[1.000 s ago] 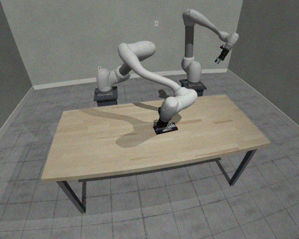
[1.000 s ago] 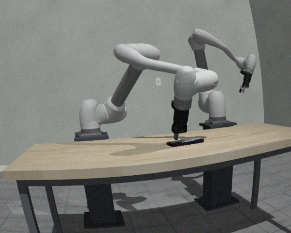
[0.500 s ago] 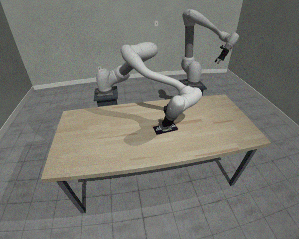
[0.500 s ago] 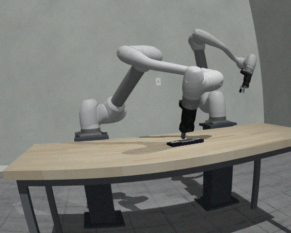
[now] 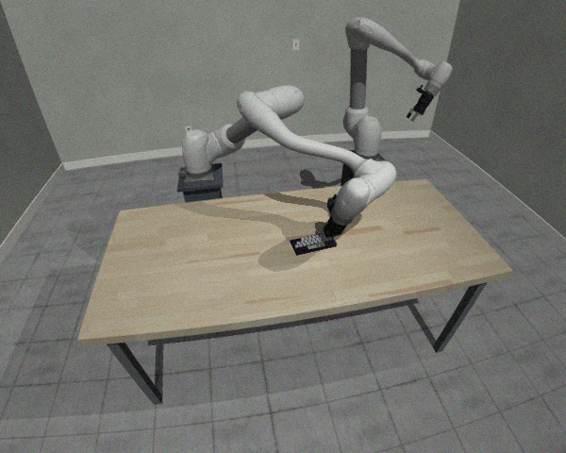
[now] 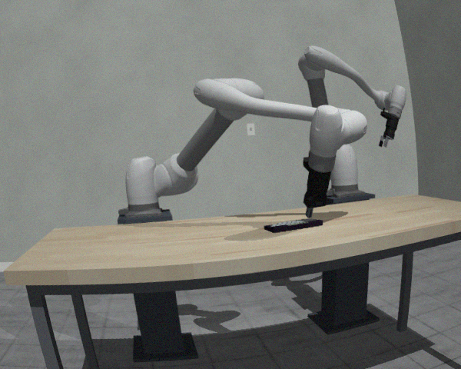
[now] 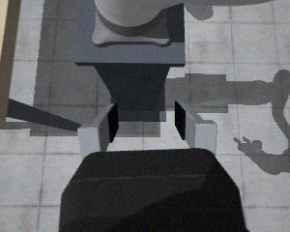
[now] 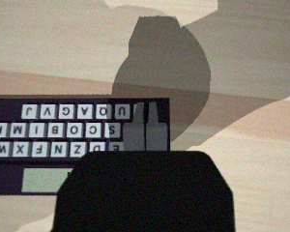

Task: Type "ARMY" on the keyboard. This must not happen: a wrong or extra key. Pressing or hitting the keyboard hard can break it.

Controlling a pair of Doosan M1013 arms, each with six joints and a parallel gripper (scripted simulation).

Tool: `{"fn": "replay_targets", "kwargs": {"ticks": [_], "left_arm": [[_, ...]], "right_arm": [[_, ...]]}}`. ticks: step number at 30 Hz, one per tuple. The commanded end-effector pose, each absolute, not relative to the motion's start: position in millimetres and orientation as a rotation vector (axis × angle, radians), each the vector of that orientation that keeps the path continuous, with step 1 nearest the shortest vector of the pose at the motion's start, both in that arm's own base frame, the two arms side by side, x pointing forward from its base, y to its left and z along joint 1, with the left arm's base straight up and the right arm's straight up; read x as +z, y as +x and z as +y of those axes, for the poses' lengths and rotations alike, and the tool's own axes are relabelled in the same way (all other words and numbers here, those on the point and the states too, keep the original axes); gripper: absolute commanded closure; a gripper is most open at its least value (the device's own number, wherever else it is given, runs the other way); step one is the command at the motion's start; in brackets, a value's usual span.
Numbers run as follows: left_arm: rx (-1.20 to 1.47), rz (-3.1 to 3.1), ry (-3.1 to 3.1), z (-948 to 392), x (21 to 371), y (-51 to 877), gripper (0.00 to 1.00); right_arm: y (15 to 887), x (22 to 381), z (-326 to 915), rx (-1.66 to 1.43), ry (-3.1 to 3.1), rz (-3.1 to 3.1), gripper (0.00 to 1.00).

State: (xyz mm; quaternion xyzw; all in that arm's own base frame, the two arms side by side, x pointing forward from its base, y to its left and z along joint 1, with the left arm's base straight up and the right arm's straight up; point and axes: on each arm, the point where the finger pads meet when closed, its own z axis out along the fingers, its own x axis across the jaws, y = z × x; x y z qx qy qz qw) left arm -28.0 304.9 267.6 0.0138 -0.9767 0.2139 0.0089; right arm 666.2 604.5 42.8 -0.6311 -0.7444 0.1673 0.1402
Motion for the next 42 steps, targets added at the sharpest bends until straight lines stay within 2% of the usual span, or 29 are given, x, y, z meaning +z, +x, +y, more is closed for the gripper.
{"fn": "replay_targets", "kwargs": {"ticks": [1,42], "left_arm": [[0.676,-3.052,0.052,302.1,268.9,-27.5,0.0],[0.676,-3.052,0.052,302.1,268.9,-27.5,0.0]], "right_arm": [[667.6,47.7,610.9,0.475,-1.831,-2.139,1.0],[668.5,35.6,610.0,0.469,-1.836,-2.138,1.0]]}}
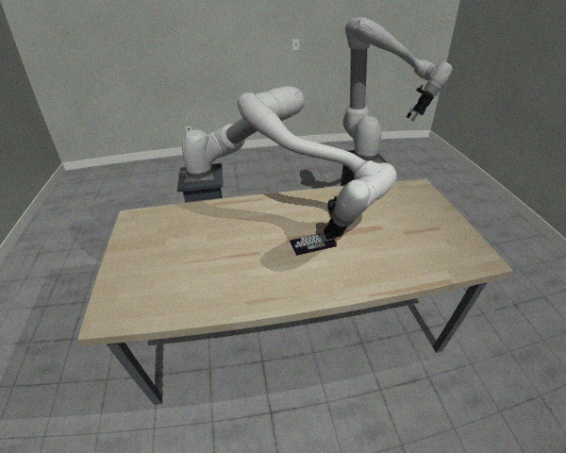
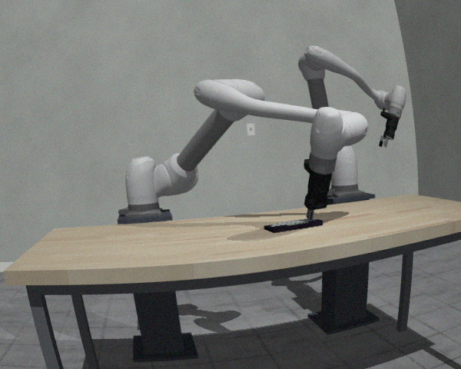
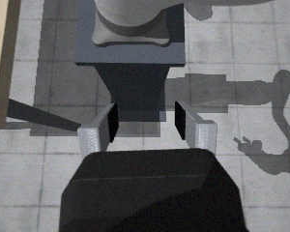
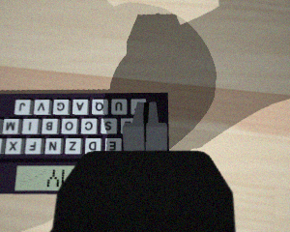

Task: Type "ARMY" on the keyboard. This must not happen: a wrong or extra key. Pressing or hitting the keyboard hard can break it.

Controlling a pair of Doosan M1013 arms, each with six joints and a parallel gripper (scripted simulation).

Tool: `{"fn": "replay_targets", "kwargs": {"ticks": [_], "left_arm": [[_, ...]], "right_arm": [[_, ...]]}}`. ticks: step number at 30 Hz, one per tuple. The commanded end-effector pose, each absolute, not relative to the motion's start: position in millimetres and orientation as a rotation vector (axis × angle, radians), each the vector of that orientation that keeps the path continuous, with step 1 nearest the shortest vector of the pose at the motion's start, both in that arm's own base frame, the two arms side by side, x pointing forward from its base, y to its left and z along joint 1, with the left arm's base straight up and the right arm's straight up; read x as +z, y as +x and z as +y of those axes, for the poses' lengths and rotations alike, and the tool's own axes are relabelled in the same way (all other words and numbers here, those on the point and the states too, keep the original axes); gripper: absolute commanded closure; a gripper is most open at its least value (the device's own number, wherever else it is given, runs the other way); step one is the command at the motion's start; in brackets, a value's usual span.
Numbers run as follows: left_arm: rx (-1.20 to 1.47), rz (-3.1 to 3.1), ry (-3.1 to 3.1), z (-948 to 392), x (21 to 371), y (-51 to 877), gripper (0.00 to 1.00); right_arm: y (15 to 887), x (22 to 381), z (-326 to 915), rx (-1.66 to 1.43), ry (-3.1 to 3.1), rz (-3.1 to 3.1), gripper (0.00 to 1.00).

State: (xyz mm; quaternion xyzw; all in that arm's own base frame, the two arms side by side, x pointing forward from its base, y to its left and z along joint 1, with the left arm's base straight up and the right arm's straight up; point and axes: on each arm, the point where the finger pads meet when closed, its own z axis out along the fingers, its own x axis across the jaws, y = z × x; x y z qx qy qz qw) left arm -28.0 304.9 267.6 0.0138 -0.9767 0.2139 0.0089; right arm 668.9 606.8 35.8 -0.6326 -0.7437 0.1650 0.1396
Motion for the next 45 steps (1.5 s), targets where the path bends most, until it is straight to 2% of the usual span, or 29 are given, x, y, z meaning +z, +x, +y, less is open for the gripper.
{"fn": "replay_targets", "kwargs": {"ticks": [1,45], "left_arm": [[0.676,-3.052,0.052,302.1,268.9,-27.5,0.0],[0.676,-3.052,0.052,302.1,268.9,-27.5,0.0]], "right_arm": [[668.5,35.6,609.9,0.47,-1.836,-2.138,1.0],[669.2,72.3,610.5,0.467,-1.835,-2.14,1.0]]}}
